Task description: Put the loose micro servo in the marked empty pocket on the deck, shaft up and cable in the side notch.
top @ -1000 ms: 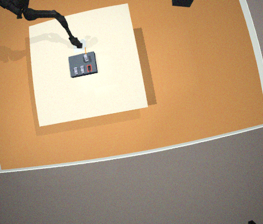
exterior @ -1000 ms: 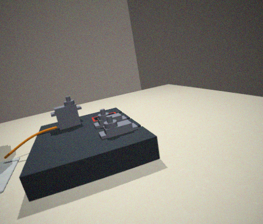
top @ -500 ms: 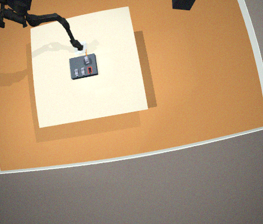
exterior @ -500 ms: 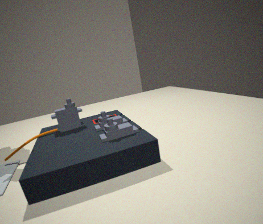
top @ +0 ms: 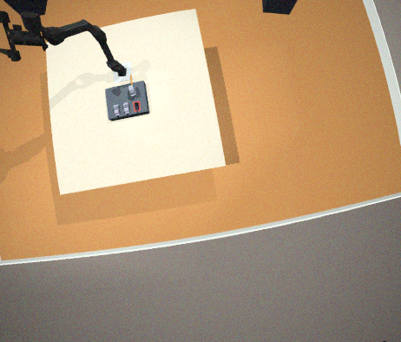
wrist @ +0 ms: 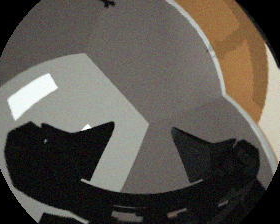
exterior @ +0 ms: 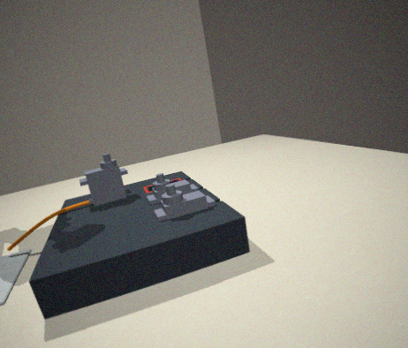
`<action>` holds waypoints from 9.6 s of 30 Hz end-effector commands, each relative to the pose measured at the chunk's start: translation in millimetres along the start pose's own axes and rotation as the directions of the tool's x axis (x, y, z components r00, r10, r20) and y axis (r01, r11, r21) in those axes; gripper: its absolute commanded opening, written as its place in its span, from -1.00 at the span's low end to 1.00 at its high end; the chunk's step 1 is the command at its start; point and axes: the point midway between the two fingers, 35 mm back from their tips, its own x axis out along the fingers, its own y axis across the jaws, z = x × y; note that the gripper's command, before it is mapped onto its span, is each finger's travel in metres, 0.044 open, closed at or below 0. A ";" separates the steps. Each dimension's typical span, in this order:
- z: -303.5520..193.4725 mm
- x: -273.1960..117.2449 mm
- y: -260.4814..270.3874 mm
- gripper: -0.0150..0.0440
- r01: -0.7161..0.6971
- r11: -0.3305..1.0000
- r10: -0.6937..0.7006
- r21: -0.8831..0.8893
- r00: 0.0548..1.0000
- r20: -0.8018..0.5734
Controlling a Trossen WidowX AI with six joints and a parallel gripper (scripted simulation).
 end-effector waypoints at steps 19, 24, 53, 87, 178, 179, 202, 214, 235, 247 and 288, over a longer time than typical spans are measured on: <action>-33.7 -53.5 -125.4 1.00 0.391 0.856 -0.442 -0.338 0.893 -0.086; -41.9 -75.5 -154.5 1.00 0.454 0.775 -0.546 -0.439 0.831 -0.105; -64.8 -249.5 -270.6 1.00 0.320 0.211 -0.950 -0.923 0.289 -0.117; -12.1 -467.5 -277.1 1.00 -0.523 0.034 -0.913 -0.851 -0.362 0.186; 94.2 -579.1 -209.2 -0.49 -0.845 0.407 -0.610 -0.346 -0.533 0.586; 94.7 -578.9 -208.9 -0.49 -0.845 0.407 -0.610 -0.346 -0.533 0.586; 70.4 -585.4 -226.1 -0.49 -0.844 0.430 -0.611 -0.321 -0.534 0.585; 70.4 -585.3 -226.2 -0.49 -0.757 0.654 -0.611 -0.007 -0.534 0.584; 70.3 -585.4 -226.3 -0.49 -0.317 0.785 -0.612 0.532 -0.534 0.584; 70.3 -585.4 -226.3 -0.49 0.024 0.679 -0.611 0.733 -0.534 0.584; 70.5 -585.4 -226.2 -0.49 0.839 -0.293 -0.611 0.460 -0.534 0.585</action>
